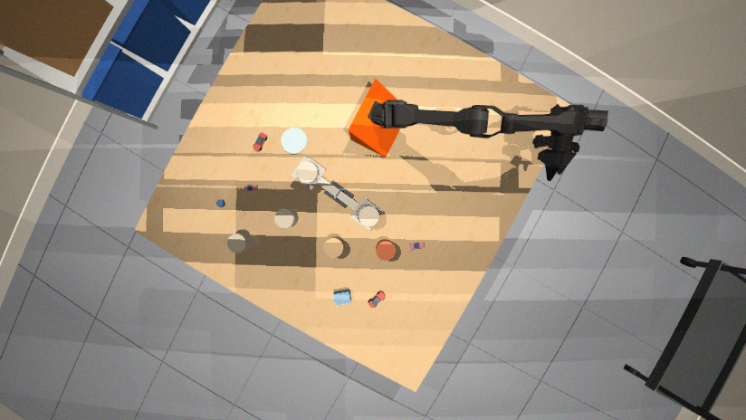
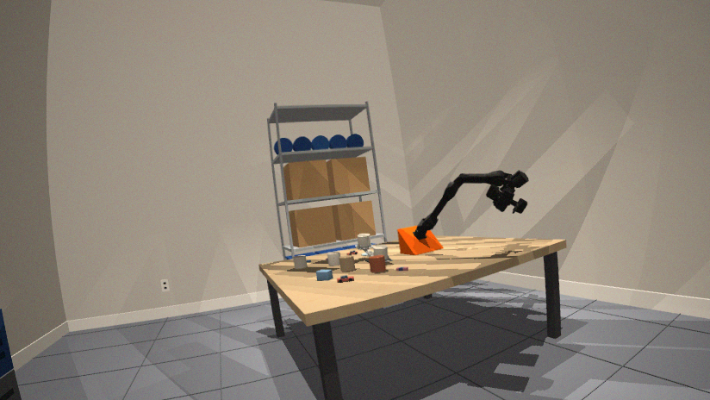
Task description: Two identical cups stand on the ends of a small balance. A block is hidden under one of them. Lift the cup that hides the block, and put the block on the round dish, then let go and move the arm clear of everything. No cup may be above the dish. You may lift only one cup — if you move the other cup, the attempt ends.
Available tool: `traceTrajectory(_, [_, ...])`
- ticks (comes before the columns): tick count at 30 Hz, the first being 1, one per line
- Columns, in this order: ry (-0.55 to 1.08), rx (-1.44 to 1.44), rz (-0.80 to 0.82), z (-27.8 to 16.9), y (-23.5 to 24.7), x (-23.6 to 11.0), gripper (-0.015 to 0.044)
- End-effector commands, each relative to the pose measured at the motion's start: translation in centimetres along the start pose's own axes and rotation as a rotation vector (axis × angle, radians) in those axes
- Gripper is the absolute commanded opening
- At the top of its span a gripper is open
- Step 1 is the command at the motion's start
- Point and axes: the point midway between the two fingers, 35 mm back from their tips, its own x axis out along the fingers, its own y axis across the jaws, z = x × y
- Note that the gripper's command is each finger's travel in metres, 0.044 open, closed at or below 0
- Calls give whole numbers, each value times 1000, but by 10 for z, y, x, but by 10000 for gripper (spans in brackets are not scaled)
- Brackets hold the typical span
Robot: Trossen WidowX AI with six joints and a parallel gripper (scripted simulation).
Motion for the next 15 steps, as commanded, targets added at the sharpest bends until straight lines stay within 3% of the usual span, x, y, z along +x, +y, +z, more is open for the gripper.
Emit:
traceTrajectory(1, [-1, 1, 1, 0, 0, 1, 426])
traceTrajectory(15, [-81, 95, 88, 29, 25, 73, 440])
